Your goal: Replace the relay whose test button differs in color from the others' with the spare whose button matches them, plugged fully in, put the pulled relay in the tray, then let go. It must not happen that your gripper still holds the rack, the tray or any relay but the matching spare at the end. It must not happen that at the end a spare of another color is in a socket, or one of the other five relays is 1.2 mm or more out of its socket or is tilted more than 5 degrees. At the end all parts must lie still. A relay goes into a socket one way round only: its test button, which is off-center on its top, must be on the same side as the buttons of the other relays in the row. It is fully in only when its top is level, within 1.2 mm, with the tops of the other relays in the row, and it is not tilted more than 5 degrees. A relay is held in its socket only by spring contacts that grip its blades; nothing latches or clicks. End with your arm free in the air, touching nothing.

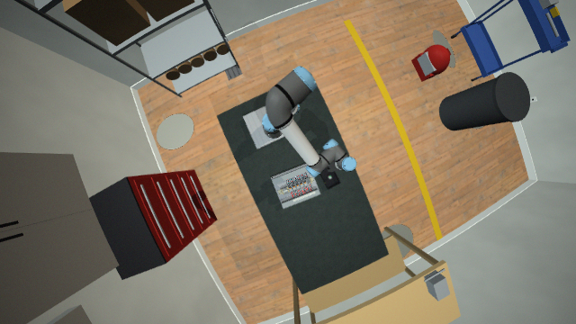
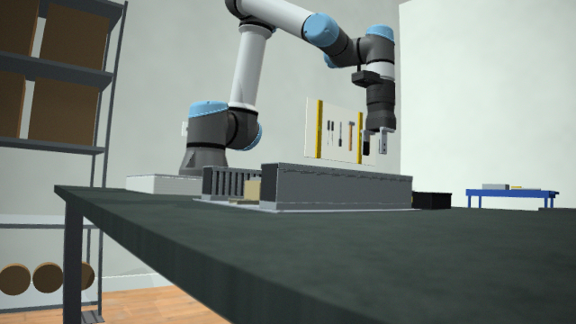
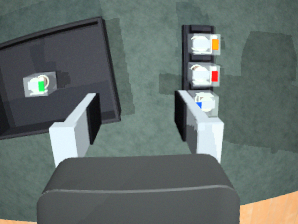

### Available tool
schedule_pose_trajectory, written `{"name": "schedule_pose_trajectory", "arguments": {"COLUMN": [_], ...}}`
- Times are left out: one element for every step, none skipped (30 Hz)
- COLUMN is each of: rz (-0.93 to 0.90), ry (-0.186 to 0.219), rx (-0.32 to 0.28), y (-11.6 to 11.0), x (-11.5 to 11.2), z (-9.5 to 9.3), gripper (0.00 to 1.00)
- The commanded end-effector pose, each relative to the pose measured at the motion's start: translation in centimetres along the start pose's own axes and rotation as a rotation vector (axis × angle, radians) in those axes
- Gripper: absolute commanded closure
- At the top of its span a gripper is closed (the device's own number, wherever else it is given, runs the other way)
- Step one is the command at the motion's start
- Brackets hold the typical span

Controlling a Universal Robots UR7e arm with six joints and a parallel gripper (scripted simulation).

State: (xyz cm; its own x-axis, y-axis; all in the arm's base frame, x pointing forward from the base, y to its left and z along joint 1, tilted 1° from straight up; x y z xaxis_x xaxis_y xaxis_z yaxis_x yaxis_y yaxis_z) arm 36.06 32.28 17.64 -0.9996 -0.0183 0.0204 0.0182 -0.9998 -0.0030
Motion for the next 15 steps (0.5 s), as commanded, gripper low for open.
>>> {"name": "schedule_pose_trajectory", "arguments": {"rz": [-0.001, -0.001, -0.001, -0.001, -0.001, -0.001, -0.001, -0.001, -0.001, -0.001, -0.001, -0.001, -0.001, -0.001, -0.001], "ry": [-0.003, 0.000, 0.000, -0.001, -0.002, -0.003, -0.003, -0.003, -0.003, -0.003, -0.003, -0.003, -0.003, -0.003, -0.003], "rx": [0.000, 0.000, 0.000, 0.000, 0.000, 0.000, 0.000, 0.000, 0.000, 0.000, 0.000, 0.000, 0.000, 0.000, 0.000], "y": [0.0, 0.0, 0.1, 0.1, 0.1, 0.2, 0.2, 0.2, 0.2, 0.2, 0.2, 0.2, 0.2, 0.2, 0.2], "x": [0.5, 1.2, 2.3, 3.5, 4.7, 5.8, 5.8, 5.8, 5.8, 5.8, 5.8, 5.8, 5.8, 5.8, 5.8], "z": [0.1, 0.3, 0.6, 0.8, 1.1, 1.3, 1.3, 1.3, 1.3, 1.3, 1.3, 1.3, 1.3, 1.3, 1.3], "gripper": [0.00, 0.00, 0.00, 0.00, 0.00, 0.00, 0.00, 0.00, 0.00, 0.00, 0.00, 0.00, 0.00, 0.00, 0.00]}}
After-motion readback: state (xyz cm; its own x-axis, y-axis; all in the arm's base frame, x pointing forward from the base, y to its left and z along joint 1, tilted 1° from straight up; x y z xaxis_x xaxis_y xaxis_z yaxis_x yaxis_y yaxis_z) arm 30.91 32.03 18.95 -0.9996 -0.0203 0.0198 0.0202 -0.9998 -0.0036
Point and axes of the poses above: the point where the finger pads meet when closed, its own z axis back along the fingers, its own x axis across the jaws, y = z × x, the point moved 9 cm from there along z, back along the fingers, and after that the axes turned 5 degrees about -z, right-handed, at the moved point
